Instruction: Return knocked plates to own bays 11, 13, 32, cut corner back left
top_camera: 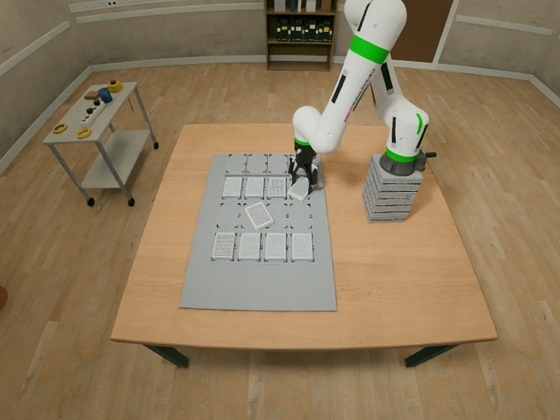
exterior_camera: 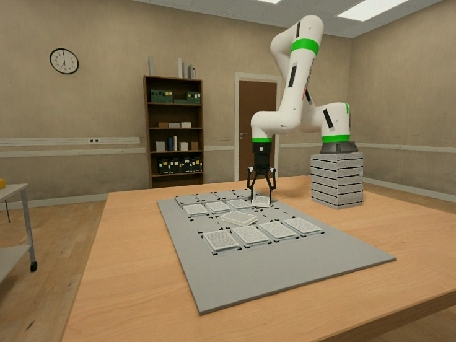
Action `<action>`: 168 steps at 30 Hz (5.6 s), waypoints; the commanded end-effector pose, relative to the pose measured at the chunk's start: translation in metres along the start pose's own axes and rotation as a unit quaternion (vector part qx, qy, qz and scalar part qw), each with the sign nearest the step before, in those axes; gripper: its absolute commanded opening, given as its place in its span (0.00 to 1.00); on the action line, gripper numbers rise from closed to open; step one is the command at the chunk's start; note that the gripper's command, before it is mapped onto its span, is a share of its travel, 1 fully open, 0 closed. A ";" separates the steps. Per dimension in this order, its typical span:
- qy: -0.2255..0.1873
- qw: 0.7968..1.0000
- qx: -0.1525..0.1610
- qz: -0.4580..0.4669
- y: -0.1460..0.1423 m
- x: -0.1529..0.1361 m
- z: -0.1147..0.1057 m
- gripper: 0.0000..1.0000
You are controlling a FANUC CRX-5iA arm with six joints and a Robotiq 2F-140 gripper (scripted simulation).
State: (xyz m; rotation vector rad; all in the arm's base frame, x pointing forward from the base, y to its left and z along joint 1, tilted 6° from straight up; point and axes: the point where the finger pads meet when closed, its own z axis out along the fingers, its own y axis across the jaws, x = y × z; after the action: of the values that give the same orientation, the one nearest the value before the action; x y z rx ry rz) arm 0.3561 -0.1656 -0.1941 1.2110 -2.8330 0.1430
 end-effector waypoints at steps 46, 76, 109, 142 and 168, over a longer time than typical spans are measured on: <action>0.000 1.000 0.001 0.000 -0.001 0.000 -0.036 0.10; 0.000 0.958 0.001 -0.286 -0.013 -0.001 -0.036 0.10; 0.000 0.958 0.001 -0.286 -0.012 -0.001 -0.010 0.10; 0.000 0.958 0.001 -0.286 -0.012 -0.001 -0.010 0.10; 0.000 0.958 0.001 -0.286 -0.012 -0.001 -0.007 0.10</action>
State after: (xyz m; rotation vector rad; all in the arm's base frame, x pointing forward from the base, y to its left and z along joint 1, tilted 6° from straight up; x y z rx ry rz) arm 0.3651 -0.1723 -0.1868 1.9562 -2.3508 0.1105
